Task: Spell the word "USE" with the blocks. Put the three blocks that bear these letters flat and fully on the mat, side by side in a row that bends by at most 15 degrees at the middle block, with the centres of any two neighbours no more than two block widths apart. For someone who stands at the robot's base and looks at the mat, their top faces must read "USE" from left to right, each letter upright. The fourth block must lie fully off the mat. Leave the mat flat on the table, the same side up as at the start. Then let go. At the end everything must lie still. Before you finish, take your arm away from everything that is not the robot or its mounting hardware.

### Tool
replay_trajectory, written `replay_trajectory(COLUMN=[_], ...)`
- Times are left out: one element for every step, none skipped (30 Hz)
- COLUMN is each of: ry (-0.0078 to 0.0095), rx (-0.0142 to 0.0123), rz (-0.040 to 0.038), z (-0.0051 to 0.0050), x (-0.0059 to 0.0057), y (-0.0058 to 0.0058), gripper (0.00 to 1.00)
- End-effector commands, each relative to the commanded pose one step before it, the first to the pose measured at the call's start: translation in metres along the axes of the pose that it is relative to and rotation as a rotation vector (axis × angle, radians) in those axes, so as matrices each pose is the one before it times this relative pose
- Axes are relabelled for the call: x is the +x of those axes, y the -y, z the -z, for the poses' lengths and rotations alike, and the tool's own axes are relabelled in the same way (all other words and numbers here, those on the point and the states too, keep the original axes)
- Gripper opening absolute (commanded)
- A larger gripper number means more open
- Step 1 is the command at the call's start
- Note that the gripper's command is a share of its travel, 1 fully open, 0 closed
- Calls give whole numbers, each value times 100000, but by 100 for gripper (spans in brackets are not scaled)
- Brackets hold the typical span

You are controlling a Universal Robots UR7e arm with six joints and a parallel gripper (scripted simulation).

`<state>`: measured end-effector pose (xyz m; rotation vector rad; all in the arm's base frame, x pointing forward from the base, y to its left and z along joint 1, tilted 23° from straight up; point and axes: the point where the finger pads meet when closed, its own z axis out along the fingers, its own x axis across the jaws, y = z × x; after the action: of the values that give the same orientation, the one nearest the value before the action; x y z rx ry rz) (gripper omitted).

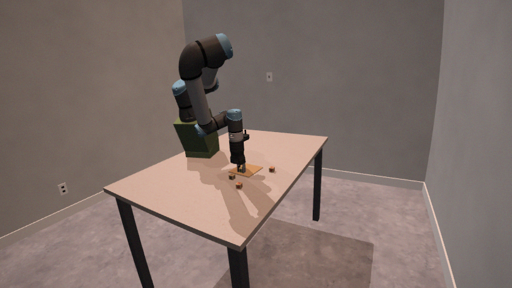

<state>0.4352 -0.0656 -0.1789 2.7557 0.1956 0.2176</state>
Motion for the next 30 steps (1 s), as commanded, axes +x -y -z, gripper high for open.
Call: replay_trajectory(ry=[-109, 0, 0, 0, 0, 0, 0, 0, 0, 0, 0, 0, 0, 0, 0, 0, 0, 0, 0, 0, 0, 0, 0, 0, 0, 0, 0, 0, 0, 0], rx=[-41, 0, 0, 0, 0, 0, 0, 0, 0, 0, 0, 0, 0, 0, 0, 0, 0, 0, 0, 0, 0, 0, 0, 0, 0, 0, 0, 0, 0, 0], rz=[-3, 0, 0, 0, 0, 0, 0, 0, 0, 0, 0, 0, 0, 0, 0, 0, 0, 0, 0, 0, 0, 0, 0, 0, 0, 0, 0, 0, 0, 0], z=[35, 0, 0, 0, 0, 0, 0, 0, 0, 0, 0, 0, 0, 0, 0, 0, 0, 1, 10, 26, 47, 74, 104, 136, 170, 204, 238, 0, 0, 270], x=[37, 0, 0, 0, 0, 0, 0, 0, 0, 0, 0, 0, 0, 0, 0, 0, 0, 0, 0, 0, 0, 0, 0, 0, 0, 0, 0, 0, 0, 0], y=[-11, 0, 0, 0, 0, 0, 0, 0, 0, 0, 0, 0, 0, 0, 0, 0, 0, 0, 0, 0, 0, 0, 0, 0, 0, 0, 0, 0, 0, 0], gripper=[67, 67, 67, 73, 73, 73, 79, 79, 79, 79, 79, 79, 79, 79, 79, 79, 79, 79, 79, 79, 79, 79, 79, 79, 79, 79, 79, 79, 79, 79])
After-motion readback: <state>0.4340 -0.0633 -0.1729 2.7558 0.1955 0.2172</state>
